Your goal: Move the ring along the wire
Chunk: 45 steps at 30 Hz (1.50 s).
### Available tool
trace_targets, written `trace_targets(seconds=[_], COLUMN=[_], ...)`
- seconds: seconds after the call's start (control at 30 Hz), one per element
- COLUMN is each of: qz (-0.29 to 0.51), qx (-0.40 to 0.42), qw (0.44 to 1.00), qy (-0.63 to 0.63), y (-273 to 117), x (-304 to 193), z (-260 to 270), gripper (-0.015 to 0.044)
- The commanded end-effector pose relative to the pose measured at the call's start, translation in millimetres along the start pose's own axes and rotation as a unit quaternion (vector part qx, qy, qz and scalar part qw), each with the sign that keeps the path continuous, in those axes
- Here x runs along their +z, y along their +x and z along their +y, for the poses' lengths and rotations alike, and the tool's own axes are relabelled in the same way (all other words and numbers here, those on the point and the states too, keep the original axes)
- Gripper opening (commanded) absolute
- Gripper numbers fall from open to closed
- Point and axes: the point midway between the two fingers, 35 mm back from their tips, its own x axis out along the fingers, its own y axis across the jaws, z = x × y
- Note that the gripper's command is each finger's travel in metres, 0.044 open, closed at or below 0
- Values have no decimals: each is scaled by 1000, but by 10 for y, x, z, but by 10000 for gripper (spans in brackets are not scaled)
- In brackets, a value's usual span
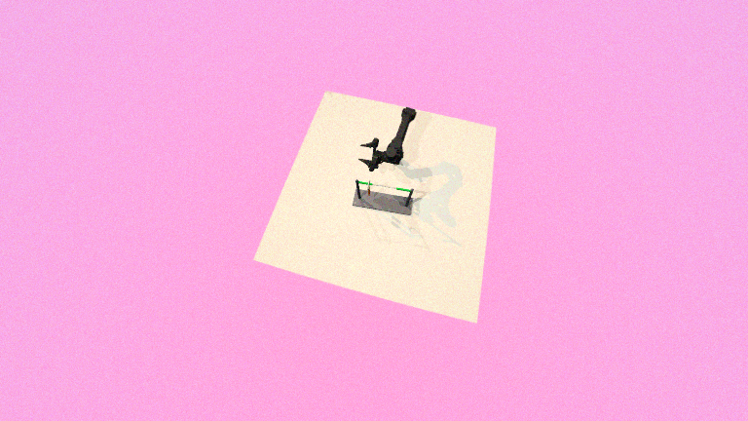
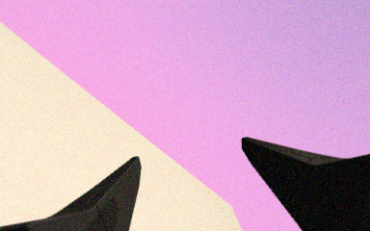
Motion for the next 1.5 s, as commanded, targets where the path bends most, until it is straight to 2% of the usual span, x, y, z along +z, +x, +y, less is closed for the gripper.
trace_targets(seconds=[0.0, 0.27, 0.7, 1.13, 1.3, 1.47], qz=[-2, -68, -149, -198, -217, -219], qx=[3, 122, 349, 554, 616, 624], qw=[1000, 990, 925, 798, 736, 727], qy=[0, -8, 23, 128, 179, 186], y=[5, 156, 80, -356, -575, -606], x=[1, 4, -170, -402, -463, -470], z=[10, 469, 1183, 1539, 1551, 1547], gripper=[374, 164, 160, 160, 160, 160])
